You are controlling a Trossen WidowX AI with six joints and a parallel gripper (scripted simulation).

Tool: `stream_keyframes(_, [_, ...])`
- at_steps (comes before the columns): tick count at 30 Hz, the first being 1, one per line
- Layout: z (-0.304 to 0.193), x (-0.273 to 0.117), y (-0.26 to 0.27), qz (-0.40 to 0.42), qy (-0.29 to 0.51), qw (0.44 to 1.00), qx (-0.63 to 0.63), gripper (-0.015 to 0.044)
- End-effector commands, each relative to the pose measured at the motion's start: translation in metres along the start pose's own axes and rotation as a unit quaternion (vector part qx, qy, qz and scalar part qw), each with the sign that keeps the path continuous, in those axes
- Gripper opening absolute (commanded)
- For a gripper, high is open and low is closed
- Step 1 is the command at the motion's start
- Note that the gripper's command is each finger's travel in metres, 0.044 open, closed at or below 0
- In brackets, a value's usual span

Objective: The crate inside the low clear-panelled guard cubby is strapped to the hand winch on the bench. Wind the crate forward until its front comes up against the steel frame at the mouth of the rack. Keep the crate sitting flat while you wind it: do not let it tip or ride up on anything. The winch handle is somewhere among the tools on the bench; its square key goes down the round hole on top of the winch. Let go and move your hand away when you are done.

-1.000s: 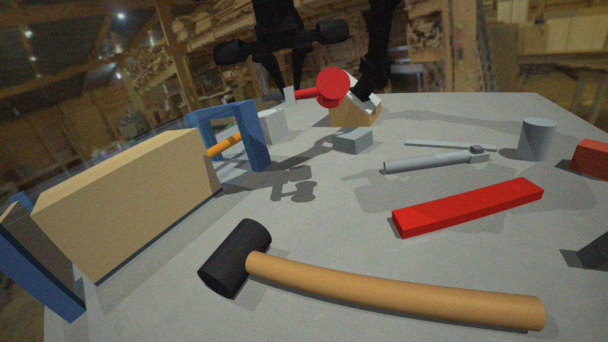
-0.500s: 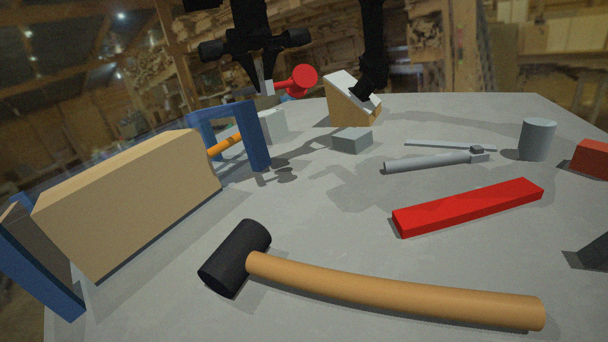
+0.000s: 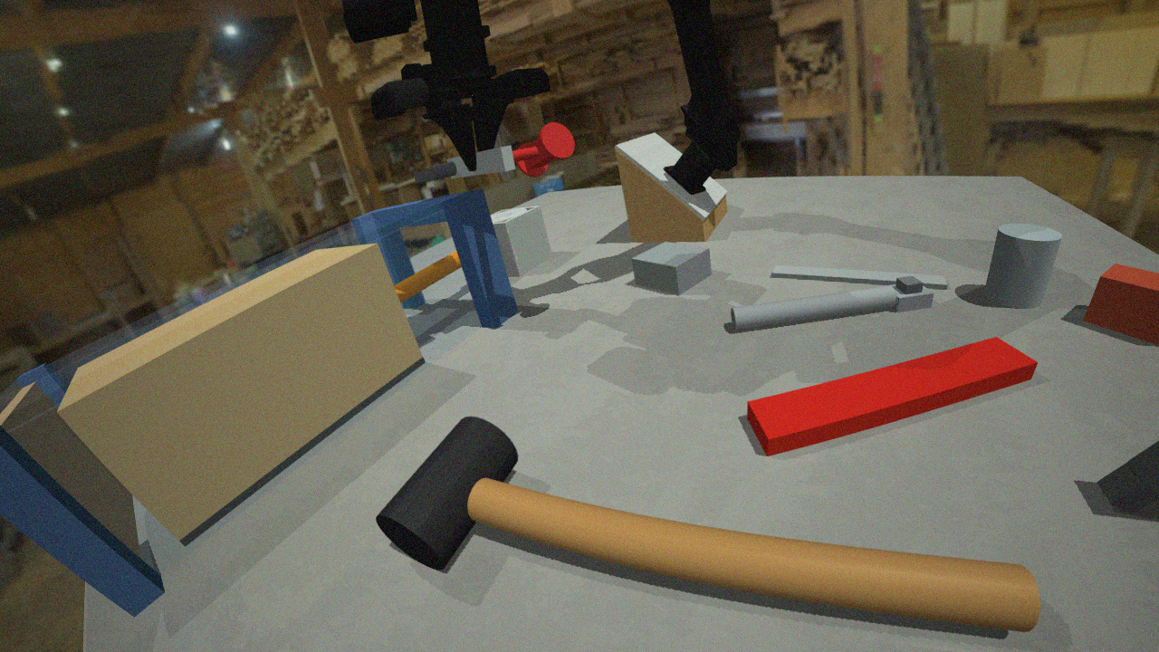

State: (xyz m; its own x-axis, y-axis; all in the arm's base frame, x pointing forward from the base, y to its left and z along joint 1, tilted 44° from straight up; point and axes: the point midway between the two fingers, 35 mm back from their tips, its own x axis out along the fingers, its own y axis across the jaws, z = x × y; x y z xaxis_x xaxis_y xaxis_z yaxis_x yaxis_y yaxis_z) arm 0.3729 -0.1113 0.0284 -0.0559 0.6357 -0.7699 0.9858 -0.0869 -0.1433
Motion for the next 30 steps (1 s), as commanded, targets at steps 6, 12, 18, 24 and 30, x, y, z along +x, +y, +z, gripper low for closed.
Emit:
stream_keyframes(6, [0.042,0.001,-0.015,-0.006,-0.003,0.994,-0.105,0.0000])
stream_keyframes(12, [0.066,0.002,-0.027,-0.010,-0.003,0.984,-0.180,0.0000])
stream_keyframes(18, [0.090,0.003,-0.041,-0.013,-0.001,0.967,-0.255,0.0000])
stream_keyframes(24, [0.112,0.005,-0.056,-0.016,0.002,0.944,-0.328,0.0000])
stream_keyframes(30, [0.132,0.007,-0.072,-0.018,0.008,0.916,-0.401,0.0000])
